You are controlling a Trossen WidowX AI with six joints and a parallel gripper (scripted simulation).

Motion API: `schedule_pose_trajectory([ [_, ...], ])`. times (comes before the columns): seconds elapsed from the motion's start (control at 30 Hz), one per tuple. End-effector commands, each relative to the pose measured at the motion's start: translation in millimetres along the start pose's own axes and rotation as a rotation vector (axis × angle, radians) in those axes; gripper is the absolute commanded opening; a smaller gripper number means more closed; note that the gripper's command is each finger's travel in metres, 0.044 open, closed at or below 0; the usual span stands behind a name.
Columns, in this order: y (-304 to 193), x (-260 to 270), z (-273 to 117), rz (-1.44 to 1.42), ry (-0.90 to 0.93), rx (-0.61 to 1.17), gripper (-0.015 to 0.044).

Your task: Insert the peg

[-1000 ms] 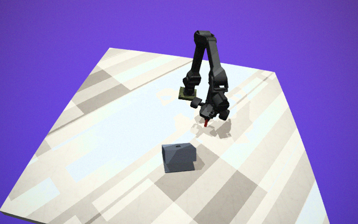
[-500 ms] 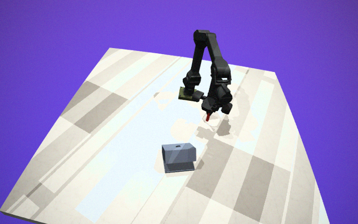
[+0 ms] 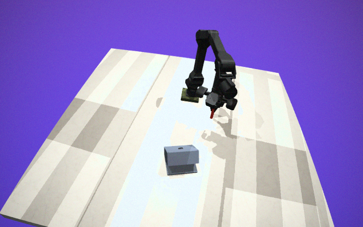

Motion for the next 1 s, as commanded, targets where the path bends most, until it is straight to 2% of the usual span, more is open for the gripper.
schedule_pose_trajectory([
  [0.0,4,-2,-1,-0.015,0.017,-0.010,0.0000],
  [0.97,36,-21,-3,-0.139,0.120,-0.115,0.0000],
])
Point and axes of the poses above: the point midway between the two fingers, 35 mm back from their tips, its own z axis out along the fingers, its own x axis across the jaws, y = z × x, the point moved 2 cm from there along -z, back along the fingers, and after that the axes turned 10 degrees about -z, right-handed, at the moved point
